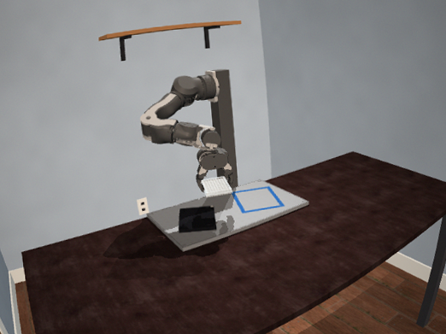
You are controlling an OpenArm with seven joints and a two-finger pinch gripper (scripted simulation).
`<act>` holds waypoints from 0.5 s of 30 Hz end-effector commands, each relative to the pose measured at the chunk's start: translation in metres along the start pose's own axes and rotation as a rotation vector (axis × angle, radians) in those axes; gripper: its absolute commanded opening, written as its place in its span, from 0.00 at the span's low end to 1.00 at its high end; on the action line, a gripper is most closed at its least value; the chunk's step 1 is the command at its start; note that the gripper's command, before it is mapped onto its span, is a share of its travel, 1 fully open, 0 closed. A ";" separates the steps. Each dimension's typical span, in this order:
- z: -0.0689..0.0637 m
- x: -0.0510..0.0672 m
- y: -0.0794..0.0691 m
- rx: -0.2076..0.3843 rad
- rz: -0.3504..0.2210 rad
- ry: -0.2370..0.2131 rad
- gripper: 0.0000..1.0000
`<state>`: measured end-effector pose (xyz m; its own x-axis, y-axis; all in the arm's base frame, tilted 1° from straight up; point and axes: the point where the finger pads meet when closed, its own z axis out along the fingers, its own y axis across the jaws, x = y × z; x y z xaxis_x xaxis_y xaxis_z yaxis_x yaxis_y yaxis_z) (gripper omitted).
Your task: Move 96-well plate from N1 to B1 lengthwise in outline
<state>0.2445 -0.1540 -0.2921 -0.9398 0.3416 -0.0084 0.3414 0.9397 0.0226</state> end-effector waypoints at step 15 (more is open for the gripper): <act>0.002 0.013 0.034 0.018 0.009 -0.009 0.00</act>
<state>0.2423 -0.1030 -0.2935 -0.9494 0.3140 0.0016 0.3137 0.9483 0.0476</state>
